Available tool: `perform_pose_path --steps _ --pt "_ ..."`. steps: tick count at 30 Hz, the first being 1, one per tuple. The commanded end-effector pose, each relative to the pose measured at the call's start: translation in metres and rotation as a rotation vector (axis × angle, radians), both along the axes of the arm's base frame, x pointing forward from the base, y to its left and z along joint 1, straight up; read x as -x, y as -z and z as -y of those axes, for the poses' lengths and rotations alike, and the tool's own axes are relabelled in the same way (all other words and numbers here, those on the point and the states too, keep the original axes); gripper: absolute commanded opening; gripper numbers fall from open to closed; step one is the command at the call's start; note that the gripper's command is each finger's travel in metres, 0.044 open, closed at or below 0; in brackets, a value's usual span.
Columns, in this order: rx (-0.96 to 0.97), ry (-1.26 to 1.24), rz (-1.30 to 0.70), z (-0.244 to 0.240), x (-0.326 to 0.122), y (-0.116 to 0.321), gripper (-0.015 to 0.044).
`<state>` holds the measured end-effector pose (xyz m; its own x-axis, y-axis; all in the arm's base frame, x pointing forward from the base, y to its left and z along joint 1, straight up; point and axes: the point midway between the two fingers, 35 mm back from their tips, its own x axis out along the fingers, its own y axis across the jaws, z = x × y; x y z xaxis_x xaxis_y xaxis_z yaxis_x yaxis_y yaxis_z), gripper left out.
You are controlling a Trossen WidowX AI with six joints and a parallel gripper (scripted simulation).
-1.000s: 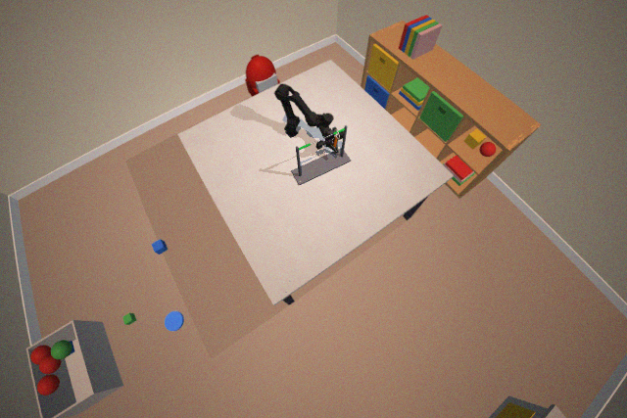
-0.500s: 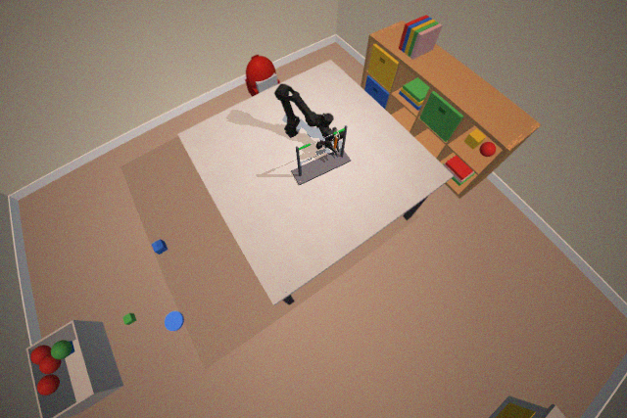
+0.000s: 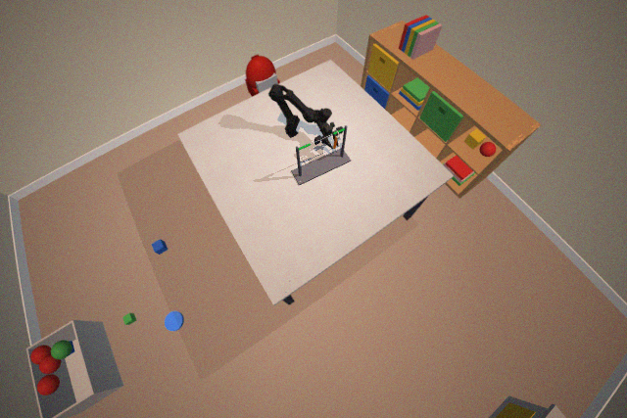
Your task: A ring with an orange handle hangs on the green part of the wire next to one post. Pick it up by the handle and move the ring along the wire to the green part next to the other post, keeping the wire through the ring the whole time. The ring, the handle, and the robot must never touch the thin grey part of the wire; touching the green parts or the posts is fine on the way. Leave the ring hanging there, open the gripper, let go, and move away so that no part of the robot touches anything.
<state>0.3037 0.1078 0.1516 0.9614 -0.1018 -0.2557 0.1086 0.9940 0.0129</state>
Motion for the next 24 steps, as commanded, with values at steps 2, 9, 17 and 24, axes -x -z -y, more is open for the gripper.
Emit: perform_pose_path --steps 2,9,17,24 --pt "-0.001 0.003 -0.001 0.0002 0.0141 -0.0017 0.0160" --pt "-0.001 0.003 0.000 0.0002 0.0183 -0.0025 0.0160" --pt "-0.001 0.003 0.000 0.0002 0.0183 -0.0025 0.0160" --pt "0.000 -0.001 -0.001 -0.0007 0.0196 -0.0032 0.0186"
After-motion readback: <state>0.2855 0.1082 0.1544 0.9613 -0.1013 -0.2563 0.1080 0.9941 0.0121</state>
